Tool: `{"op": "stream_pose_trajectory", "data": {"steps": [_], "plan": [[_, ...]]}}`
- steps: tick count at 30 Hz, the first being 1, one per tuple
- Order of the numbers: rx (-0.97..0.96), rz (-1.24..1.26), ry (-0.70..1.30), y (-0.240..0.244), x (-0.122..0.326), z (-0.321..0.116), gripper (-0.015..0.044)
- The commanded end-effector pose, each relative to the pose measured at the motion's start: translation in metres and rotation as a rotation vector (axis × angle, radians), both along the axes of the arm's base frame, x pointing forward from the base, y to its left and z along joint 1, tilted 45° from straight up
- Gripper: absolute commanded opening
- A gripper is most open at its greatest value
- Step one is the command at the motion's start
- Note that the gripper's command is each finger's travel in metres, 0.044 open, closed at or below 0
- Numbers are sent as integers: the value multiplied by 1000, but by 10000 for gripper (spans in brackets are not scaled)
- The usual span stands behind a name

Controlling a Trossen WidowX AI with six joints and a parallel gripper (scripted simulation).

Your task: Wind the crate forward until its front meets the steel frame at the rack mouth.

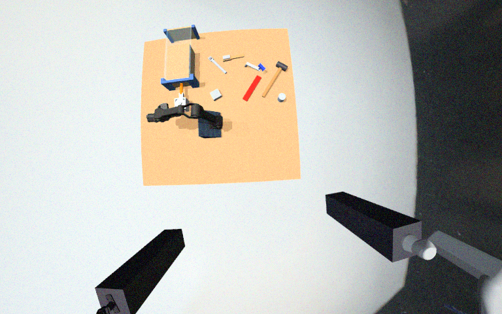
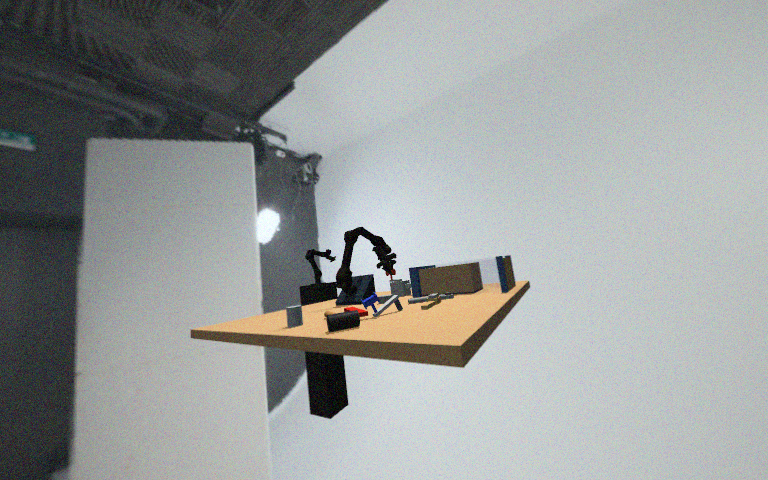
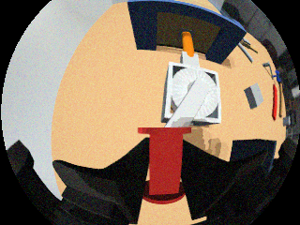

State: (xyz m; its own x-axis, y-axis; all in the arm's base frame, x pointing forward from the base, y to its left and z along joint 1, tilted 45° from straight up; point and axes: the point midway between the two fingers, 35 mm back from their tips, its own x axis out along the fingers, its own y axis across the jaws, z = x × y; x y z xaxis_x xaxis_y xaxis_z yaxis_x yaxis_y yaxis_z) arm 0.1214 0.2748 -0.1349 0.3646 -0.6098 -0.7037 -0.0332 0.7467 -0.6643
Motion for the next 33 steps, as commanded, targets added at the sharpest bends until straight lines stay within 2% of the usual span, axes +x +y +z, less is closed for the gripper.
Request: {"op": "stream_pose_trajectory", "data": {"steps": [1, 16, 21, 26, 30, 33], "plan": [[-1, 0, 0, 0, 0, 0, 53], [-1, 0, 0, 0, 0, 0, 440], [0, 1, -1, 13, 2, 12, 440], [2, 2, -3, 43, 5, 46, 440], [1, 2, -3, 45, 5, 50, 440], [1, 3, -3, 48, 1, 70, 440]]}}
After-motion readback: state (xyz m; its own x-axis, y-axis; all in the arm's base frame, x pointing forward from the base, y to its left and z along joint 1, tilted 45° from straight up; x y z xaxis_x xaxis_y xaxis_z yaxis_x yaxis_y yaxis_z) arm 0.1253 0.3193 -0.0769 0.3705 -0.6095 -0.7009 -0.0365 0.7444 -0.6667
